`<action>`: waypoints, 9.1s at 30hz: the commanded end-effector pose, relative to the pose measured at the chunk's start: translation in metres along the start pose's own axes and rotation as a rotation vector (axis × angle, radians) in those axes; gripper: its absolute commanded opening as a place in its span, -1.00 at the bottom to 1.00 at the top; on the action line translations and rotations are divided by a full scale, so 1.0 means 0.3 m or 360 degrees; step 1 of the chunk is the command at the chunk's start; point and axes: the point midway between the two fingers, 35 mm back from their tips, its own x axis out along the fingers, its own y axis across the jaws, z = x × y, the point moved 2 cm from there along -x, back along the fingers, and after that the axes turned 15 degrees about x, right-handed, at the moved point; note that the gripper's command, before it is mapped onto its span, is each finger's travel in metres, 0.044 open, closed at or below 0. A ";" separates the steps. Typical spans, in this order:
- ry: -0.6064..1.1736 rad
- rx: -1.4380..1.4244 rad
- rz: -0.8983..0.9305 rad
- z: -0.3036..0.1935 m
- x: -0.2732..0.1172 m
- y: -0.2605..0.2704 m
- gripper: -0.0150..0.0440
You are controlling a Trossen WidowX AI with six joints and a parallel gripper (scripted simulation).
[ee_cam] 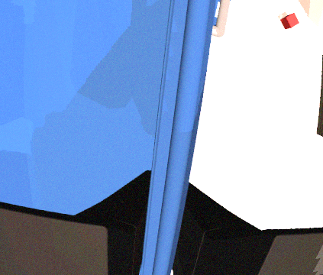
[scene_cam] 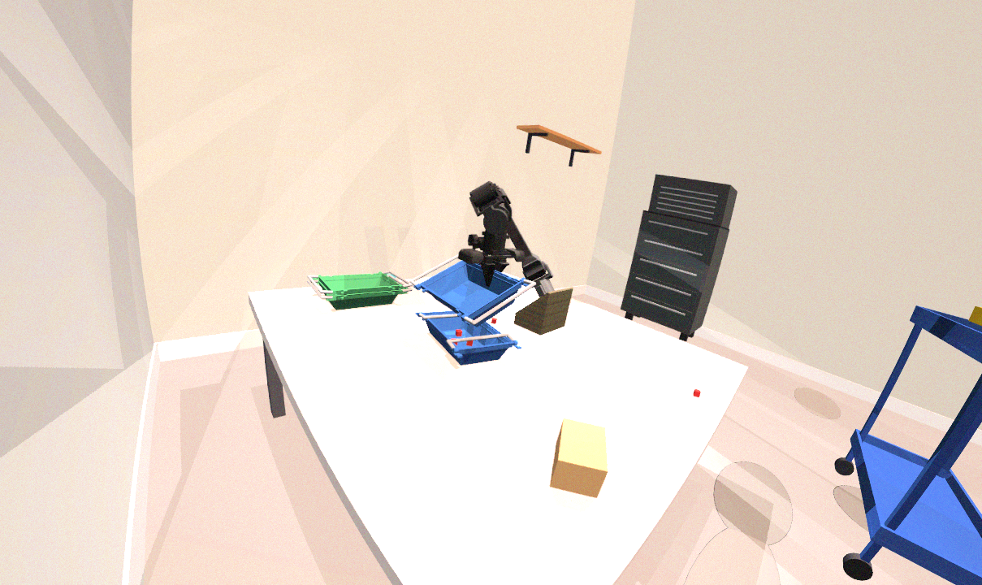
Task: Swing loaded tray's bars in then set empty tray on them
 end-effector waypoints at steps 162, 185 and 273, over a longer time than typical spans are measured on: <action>-0.0003 0.0142 0.0041 0.064 0.252 -0.034 -0.49; -0.0003 0.0142 0.0041 0.064 0.252 -0.034 -0.49; -0.0004 0.0142 0.0042 0.067 0.303 -0.056 -0.49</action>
